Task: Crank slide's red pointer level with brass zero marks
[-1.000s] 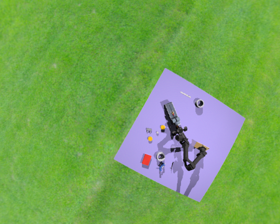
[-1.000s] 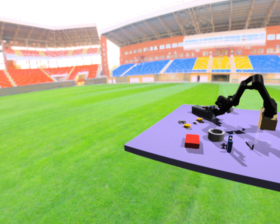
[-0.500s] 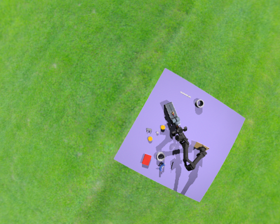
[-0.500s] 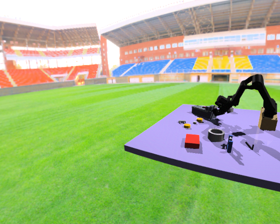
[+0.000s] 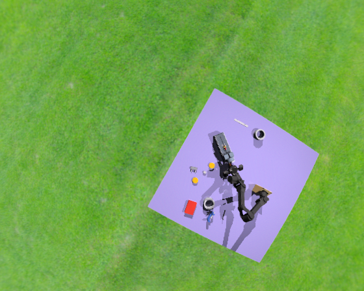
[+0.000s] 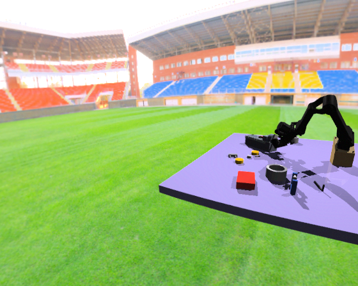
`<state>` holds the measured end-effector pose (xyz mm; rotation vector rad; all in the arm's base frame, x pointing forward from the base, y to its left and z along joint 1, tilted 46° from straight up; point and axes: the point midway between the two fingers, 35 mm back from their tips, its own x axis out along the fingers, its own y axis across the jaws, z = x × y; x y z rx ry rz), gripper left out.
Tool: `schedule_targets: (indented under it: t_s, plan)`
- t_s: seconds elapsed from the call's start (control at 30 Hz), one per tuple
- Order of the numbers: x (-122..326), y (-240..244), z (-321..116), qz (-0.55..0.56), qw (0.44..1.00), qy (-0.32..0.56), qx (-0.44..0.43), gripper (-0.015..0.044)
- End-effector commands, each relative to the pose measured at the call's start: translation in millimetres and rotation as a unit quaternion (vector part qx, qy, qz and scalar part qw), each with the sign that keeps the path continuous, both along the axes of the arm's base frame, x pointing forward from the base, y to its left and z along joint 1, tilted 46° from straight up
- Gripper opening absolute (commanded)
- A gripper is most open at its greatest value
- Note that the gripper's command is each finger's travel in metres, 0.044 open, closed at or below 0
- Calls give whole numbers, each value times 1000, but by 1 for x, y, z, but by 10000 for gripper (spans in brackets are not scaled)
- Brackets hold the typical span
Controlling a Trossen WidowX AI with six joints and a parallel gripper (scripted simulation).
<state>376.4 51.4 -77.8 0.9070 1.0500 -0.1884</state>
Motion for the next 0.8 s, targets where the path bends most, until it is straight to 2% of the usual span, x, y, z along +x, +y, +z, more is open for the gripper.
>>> schedule_targets:
  t_s: [0.0,0.77]
  plan:
    - [5,3,7,3,1000,-11,4,0]
    - [7,3,12,3,1000,-11,4,0]
